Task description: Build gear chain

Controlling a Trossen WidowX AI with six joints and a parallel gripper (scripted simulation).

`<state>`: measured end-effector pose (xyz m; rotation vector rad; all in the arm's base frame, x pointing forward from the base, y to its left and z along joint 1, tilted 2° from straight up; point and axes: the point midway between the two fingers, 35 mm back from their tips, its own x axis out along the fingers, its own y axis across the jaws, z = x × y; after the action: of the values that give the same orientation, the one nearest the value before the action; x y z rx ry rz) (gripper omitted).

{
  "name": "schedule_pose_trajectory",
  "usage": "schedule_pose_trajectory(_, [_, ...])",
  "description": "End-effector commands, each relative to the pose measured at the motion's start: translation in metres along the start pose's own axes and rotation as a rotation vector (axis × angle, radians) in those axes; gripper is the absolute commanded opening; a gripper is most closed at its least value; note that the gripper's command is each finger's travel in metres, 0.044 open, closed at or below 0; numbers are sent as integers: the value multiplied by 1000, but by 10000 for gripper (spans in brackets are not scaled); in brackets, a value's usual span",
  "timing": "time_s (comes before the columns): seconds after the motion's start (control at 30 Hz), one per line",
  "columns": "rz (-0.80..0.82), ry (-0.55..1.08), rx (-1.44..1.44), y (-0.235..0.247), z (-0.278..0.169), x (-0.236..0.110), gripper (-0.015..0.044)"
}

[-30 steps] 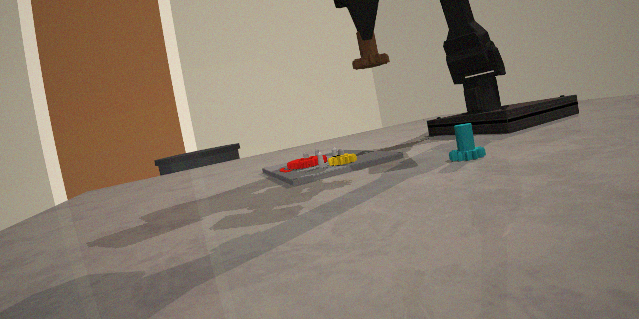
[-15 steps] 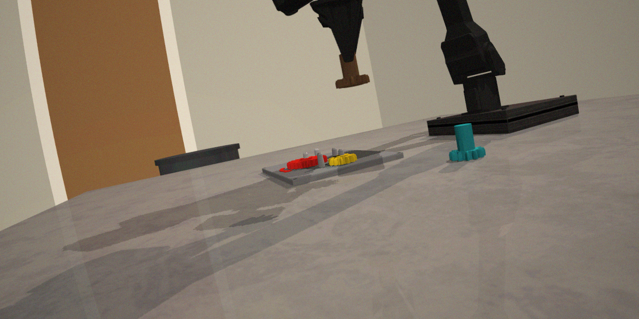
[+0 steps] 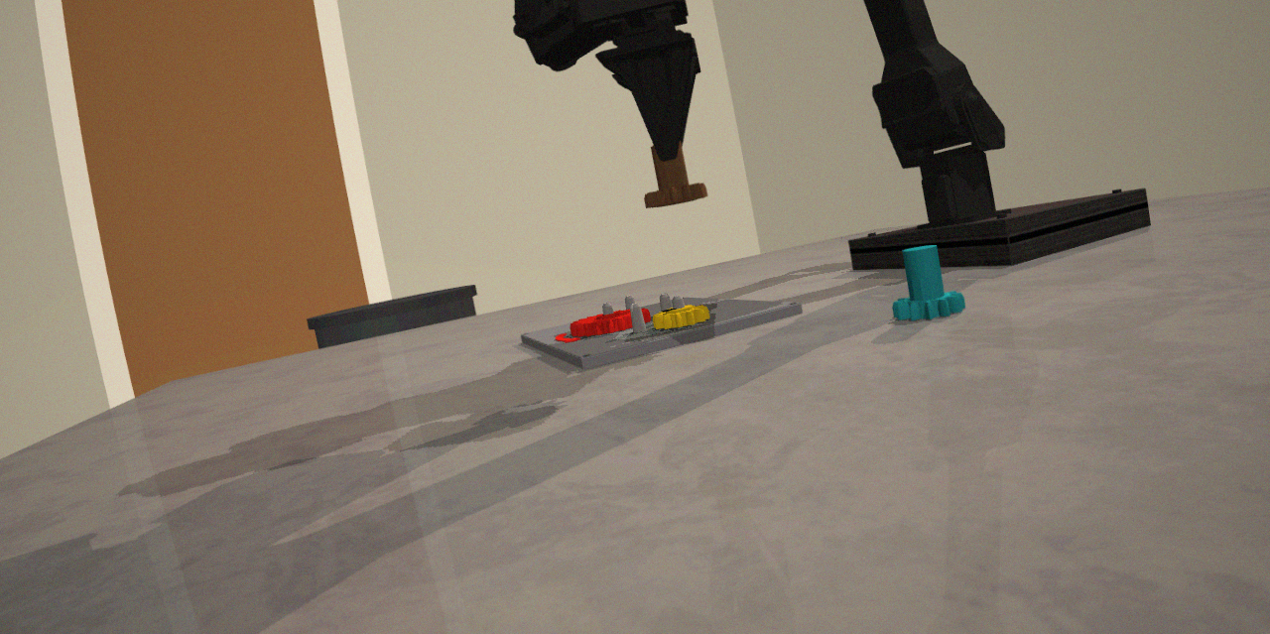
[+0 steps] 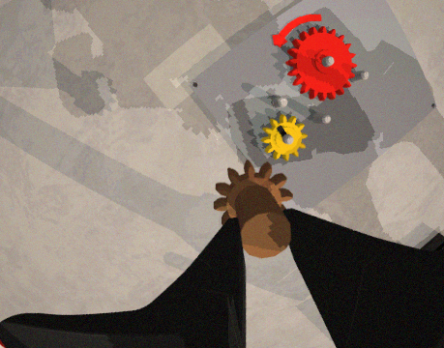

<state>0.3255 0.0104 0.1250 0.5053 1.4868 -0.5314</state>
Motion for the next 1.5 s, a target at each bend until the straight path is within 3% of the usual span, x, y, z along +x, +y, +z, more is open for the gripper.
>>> schedule_pose_trajectory(0.0, [-3,-3,-5,-10,5,5,0])
schedule_pose_trajectory(1.0, [-10,-5,-5,-77,30,36,0])
schedule_pose_trajectory(1.47, [-10,-5,-5,-79,30,34,0])
